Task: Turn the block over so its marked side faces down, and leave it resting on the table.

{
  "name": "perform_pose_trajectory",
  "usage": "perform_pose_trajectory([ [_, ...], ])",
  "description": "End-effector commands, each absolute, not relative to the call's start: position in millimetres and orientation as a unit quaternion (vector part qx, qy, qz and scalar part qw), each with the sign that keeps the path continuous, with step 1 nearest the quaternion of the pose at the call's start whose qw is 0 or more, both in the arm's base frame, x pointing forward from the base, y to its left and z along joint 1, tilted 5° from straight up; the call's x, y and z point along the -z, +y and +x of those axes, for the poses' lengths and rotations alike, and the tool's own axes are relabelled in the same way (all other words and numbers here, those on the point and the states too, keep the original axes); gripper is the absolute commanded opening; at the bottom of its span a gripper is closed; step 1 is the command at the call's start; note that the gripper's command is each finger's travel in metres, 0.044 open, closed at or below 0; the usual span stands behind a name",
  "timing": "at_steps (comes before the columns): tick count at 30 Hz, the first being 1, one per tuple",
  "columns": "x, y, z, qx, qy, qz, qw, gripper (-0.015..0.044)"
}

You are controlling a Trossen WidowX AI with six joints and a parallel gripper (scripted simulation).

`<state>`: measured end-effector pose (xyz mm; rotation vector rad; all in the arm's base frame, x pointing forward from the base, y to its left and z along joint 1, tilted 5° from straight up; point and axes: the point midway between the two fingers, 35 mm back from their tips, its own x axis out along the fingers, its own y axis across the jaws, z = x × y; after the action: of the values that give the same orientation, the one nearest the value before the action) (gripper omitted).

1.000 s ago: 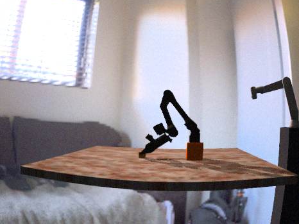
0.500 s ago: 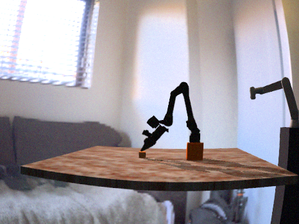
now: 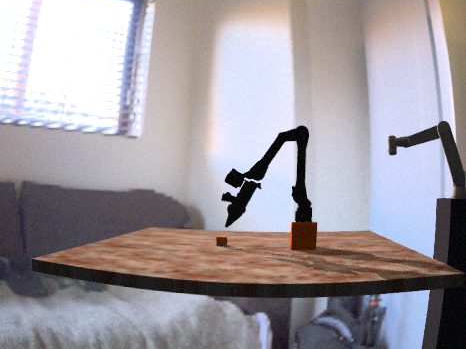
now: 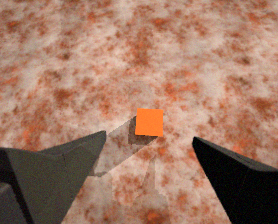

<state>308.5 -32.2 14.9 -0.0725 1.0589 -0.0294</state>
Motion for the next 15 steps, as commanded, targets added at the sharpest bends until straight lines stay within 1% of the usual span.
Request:
perform_pose_trajectory([
  [1, -21.7, -33.3, 322.8, 0.018, 0.542, -0.033, 0.839, 0.0440],
  [11, -38.3, -32.0, 345.1, 0.024, 0.678, -0.031, 0.734, 0.0440],
  [15, -41.7, -31.6, 346.8, 0.026, 0.696, -0.031, 0.717, 0.0440],
])
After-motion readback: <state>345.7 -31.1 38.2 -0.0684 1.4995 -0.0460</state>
